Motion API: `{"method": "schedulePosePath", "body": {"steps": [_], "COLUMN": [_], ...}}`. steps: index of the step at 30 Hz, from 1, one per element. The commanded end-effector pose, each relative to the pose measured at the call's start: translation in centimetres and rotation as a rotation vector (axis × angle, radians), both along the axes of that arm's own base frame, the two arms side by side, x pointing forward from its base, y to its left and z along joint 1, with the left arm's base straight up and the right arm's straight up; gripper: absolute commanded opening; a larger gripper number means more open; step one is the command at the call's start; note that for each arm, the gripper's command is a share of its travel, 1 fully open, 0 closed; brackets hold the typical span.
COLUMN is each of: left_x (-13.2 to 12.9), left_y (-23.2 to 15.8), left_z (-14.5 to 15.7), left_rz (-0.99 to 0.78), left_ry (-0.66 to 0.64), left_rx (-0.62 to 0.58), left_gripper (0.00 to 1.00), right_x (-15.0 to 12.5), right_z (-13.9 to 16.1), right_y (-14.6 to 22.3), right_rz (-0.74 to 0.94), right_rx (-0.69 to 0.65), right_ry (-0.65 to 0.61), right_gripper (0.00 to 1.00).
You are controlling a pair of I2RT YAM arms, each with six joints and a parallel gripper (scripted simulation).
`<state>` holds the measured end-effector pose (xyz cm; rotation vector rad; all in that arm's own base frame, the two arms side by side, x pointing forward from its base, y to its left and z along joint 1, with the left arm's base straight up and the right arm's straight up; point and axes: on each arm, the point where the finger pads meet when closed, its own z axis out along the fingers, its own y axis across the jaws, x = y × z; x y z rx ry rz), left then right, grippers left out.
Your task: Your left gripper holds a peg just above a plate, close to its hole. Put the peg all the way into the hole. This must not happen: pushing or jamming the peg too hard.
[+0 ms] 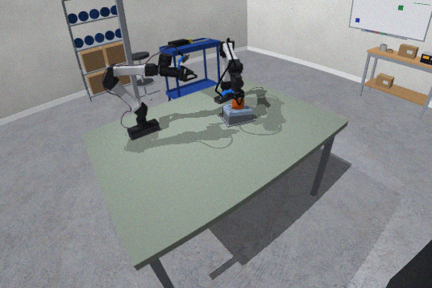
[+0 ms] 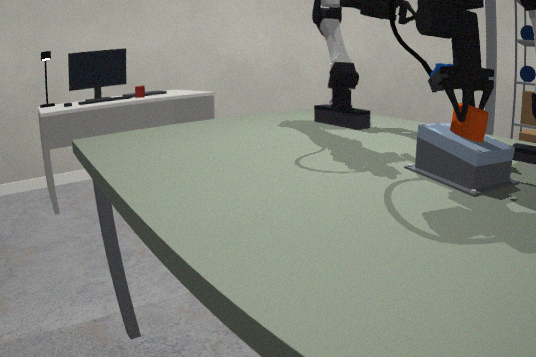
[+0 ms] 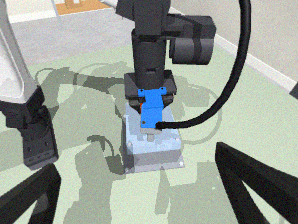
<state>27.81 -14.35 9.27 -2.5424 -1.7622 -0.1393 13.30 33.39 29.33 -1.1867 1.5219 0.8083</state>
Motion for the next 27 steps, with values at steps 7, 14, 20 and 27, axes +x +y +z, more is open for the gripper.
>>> {"method": "schedulePosePath", "body": {"steps": [7,14,20,27], "left_x": [0.2,0.0,0.2,0.1], "left_y": [-0.7,-0.7,-0.5,-0.6], "left_z": [4.3,5.0,4.9,4.9], "left_rz": [0.001,0.000,0.003,0.002], "left_ry": [-0.071,-0.014,-0.022,-0.022], "left_rx": [-0.035,-0.008,-0.017,-0.017], "left_gripper": [0.70,0.70,0.70,0.70], "right_x": [0.0,0.0,0.0,0.0], "right_z": [1.6,1.6,1.6,1.6], "right_y": [-0.2,-0.2,-0.2,-0.2], "right_rz": [0.000,0.000,0.000,0.000], "right_rx": [0.039,0.039,0.039,0.039], "right_ry": [-0.022,-0.022,-0.022,-0.022], "right_gripper": [1.00,1.00,1.00,1.00]}}
